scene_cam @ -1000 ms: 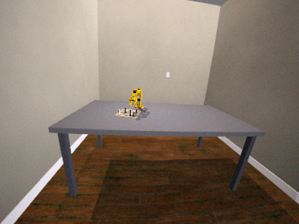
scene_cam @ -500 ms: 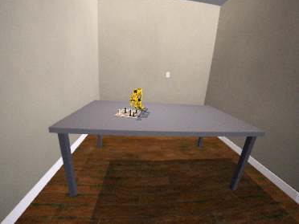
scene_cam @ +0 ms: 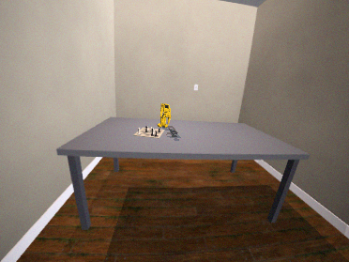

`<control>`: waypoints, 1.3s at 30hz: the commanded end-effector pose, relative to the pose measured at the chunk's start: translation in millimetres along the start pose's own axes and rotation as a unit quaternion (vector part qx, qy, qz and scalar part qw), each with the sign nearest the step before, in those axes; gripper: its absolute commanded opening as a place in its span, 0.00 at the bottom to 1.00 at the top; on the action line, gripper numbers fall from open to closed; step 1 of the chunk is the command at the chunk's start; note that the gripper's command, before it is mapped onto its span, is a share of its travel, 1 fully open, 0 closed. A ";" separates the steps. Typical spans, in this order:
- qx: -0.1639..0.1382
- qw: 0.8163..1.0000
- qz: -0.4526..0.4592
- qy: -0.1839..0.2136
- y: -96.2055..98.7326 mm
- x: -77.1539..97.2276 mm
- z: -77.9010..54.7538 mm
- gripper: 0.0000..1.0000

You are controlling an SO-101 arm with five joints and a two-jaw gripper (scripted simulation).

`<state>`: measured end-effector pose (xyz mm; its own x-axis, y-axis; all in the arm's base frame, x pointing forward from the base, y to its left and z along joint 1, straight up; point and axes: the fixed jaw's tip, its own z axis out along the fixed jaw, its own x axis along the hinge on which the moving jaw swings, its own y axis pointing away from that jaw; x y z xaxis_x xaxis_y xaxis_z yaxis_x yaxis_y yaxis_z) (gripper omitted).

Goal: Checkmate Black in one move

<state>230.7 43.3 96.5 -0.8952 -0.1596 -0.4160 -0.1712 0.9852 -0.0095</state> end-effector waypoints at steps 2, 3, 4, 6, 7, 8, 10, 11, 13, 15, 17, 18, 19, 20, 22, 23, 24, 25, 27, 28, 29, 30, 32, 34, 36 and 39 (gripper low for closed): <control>-0.051 0.992 -0.117 0.022 56.7 15.7 -12.7 0.30; -0.060 0.988 -0.140 0.027 66.0 20.5 -15.3 0.31; -0.068 0.984 -0.162 0.032 74.6 25.6 -18.0 0.32; -0.082 0.975 -0.202 0.041 89.5 35.7 -23.4 0.34; -0.088 0.970 -0.220 0.045 95.7 40.6 -26.0 0.35; -0.093 0.966 -0.237 0.049 101.2 45.3 -28.5 0.36; -0.102 0.957 -0.265 0.055 110.1 53.6 -32.9 0.37; -0.106 0.953 -0.277 0.057 113.5 57.1 -34.8 0.38; -0.106 0.953 -0.277 0.057 113.5 57.1 -34.8 0.38; -0.111 0.947 -0.295 0.061 118.5 62.7 -37.7 0.39; -0.114 0.943 -0.306 0.063 121.5 66.3 -39.6 0.40; -0.115 0.942 -0.310 0.064 122.4 67.4 -40.2 0.40; -0.116 0.941 -0.312 0.064 123.0 68.1 -40.6 0.40; -0.116 0.940 -0.313 0.065 123.3 68.5 -40.8 0.40; -0.116 0.940 -0.313 0.065 123.4 68.7 -40.8 0.40; -0.116 0.940 -0.313 0.065 123.4 68.7 -40.8 0.40; -0.116 0.940 -0.313 0.065 123.4 68.7 -40.8 0.40; -0.116 0.940 -0.313 0.065 123.4 68.7 -40.8 0.40; -0.116 0.940 -0.313 0.065 123.4 68.7 -40.8 0.40; -0.116 0.940 -0.313 0.065 123.4 68.7 -40.8 0.40; -0.116 0.940 -0.313 0.065 123.4 68.7 -40.8 0.40; -0.116 0.940 -0.313 0.065 123.4 68.7 -40.8 0.40; -0.116 0.940 -0.313 0.065 123.4 68.7 -40.8 0.40; -0.116 0.940 -0.313 0.065 123.4 68.7 -40.8 0.40; -0.116 0.940 -0.313 0.065 123.4 68.7 -40.8 0.40; -0.116 0.940 -0.313 0.065 123.4 68.7 -40.8 0.40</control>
<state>132.6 149.6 99.5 -0.6342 -0.7266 -0.2643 -0.7511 0.6601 -0.0126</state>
